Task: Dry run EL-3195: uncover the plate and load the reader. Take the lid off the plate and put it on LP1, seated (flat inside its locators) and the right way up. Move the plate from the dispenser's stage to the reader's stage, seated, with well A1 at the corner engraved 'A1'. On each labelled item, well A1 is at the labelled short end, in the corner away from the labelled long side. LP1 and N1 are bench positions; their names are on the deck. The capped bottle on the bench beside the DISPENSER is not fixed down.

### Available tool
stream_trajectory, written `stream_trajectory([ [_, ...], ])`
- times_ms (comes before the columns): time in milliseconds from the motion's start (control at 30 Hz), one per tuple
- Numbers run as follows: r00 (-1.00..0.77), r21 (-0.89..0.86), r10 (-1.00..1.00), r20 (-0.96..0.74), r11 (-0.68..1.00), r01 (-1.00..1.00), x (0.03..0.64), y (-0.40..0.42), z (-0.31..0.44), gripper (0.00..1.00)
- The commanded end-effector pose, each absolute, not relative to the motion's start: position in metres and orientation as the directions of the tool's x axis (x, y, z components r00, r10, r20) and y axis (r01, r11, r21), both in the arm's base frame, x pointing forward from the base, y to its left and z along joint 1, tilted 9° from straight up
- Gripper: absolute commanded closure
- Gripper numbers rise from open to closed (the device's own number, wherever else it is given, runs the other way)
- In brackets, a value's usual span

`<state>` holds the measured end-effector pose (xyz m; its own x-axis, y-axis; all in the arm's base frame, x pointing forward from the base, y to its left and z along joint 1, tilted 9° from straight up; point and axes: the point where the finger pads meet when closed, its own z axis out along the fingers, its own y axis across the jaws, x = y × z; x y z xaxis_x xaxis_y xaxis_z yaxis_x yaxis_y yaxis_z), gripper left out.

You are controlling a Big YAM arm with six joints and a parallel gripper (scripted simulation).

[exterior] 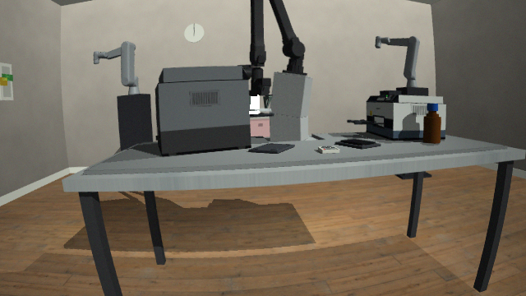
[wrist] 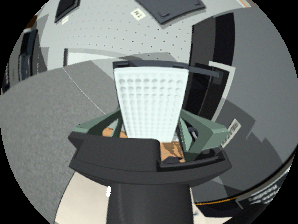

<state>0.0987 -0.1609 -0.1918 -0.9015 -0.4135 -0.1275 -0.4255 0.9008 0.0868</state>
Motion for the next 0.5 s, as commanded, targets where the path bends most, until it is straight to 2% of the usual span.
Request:
stream_trajectory([
  [0, -0.905, 0.073, -0.407, -0.126, 0.906, -0.417, 0.0998, -0.1642, -0.1892, 0.14],
  [467, -0.905, 0.076, -0.406, -0.126, 0.906, -0.417, 0.099, -0.163, -0.1892, 0.14],
])
